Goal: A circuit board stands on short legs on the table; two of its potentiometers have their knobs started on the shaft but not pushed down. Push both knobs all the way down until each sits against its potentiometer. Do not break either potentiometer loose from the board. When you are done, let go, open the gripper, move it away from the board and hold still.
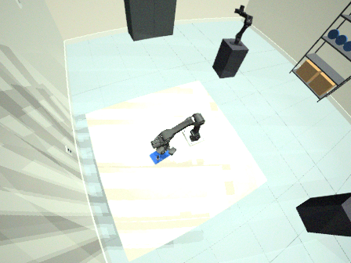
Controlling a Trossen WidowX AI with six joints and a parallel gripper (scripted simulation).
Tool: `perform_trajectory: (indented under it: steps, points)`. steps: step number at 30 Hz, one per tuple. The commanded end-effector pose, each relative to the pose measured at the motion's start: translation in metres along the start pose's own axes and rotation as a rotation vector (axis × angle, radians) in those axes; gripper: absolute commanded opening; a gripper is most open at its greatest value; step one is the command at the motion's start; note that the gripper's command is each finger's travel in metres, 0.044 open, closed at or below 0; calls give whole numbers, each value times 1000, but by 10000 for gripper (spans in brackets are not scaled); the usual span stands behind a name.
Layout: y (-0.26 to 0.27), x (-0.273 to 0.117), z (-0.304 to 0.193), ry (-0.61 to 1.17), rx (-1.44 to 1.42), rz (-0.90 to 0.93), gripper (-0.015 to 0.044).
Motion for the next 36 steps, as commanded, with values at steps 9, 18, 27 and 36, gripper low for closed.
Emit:
perform_trajectory:
  steps: [9,18,27,36]
  points:
    - [-1,7,0,5,-3,-3,0]
    - [-1,7,0,5,-3,-3,0]
    - [-1,10,0,5,-3,-3,0]
    - [-1,10,0,5,-3,-3,0]
Point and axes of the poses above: the point midway between the two fingers, 35 mm back from their tips, its own x axis out along the fingers, its own y axis across the jaws, z = x × y, the point moved 3 cm from there along -x, back along the fingers, and after that the axes turned 6 degrees about -x, right-handed, at the moved point
